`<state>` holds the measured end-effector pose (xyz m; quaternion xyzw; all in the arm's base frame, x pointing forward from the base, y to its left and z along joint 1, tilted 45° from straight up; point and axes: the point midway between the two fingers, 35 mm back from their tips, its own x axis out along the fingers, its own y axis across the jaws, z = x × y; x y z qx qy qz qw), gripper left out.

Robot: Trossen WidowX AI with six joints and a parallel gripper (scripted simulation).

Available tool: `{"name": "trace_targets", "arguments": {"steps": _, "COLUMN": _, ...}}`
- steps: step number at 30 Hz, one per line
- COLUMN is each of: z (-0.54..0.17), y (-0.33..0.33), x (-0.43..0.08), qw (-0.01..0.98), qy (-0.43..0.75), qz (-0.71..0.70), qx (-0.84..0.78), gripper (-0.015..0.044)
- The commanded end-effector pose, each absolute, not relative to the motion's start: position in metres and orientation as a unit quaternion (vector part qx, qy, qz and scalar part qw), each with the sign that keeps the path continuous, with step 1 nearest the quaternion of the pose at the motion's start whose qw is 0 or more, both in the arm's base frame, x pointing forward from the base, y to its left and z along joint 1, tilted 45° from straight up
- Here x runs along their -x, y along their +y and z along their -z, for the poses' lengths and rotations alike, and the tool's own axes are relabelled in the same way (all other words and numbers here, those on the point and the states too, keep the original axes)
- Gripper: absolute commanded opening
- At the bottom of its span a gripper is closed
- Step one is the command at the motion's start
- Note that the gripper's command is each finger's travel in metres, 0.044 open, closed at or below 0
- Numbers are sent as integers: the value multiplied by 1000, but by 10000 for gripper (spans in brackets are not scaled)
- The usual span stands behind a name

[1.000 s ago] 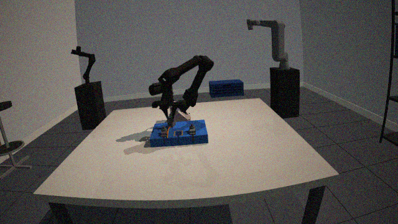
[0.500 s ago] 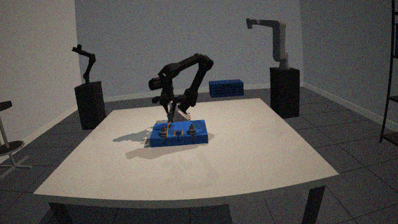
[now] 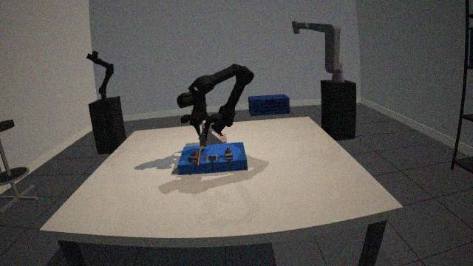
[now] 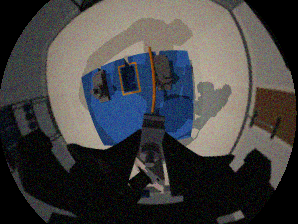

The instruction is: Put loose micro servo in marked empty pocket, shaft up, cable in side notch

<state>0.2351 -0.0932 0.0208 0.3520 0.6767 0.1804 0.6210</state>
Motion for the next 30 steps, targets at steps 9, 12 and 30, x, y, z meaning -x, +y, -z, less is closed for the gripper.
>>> {"name": "trace_targets", "arguments": {"steps": 9, "z": -47, "y": -68, "x": -236, "qw": 624, "qy": 673, "qz": -186, "qx": -351, "gripper": 0}}
{"name": "trace_targets", "arguments": {"steps": 12, "z": -47, "y": -68, "x": -236, "qw": 633, "qy": 668, "qz": -205, "qx": -333, "gripper": 0}}
{"name": "trace_targets", "arguments": {"steps": 30, "z": -48, "y": -68, "x": -266, "qw": 654, "qy": 653, "qz": -247, "qx": -291, "gripper": 0}}
